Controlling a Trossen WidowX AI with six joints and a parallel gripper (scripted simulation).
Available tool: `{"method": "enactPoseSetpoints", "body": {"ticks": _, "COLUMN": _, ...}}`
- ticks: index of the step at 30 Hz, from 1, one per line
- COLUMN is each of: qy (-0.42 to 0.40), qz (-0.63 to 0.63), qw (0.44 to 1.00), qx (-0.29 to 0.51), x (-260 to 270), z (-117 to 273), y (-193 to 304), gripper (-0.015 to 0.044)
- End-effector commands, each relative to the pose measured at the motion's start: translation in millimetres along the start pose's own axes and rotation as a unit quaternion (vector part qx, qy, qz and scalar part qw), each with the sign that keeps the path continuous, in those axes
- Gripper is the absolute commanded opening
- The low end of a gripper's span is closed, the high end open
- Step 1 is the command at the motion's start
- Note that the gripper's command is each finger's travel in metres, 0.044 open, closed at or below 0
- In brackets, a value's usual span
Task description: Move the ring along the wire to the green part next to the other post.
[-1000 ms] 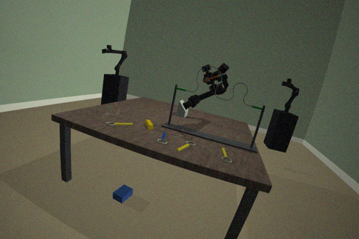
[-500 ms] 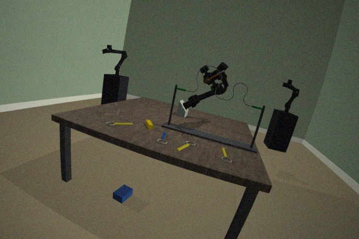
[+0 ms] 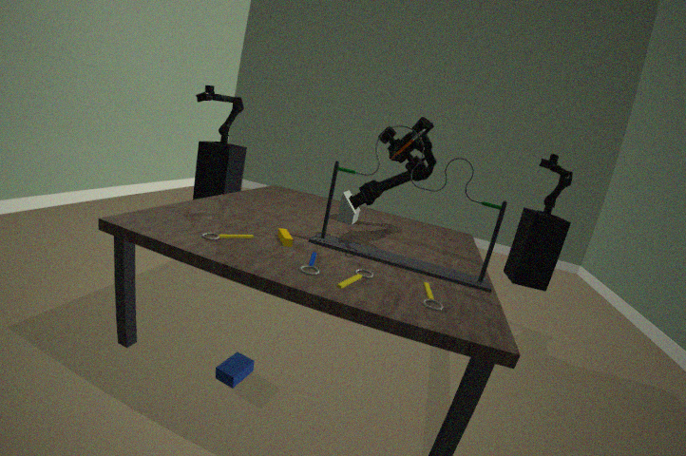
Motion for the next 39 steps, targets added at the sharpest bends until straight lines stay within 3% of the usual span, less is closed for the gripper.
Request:
{"method": "enactPoseSetpoints", "body": {"ticks": 1, "qy": -0.012, "qz": -0.023, "qw": 1.000, "qx": 0.000, "x": 0.0, "z": -0.5, "y": 0.2, "gripper": -0.0150}}
{"method": "enactPoseSetpoints", "body": {"ticks": 39, "qy": -0.128, "qz": -0.227, "qw": 0.966, "qx": -0.001, "x": 6.3, "z": -1.8, "y": 2.2, "gripper": -0.0150}}
Point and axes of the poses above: the point midway between the two fingers, 35 mm back from their tips, its own z axis back along the fingers, its own x axis across the jaws, y = z × x, the point moved 3 cm from there along z, back along the fingers, and after that the axes turned 13 degrees about -z, right-handed, at the moved point
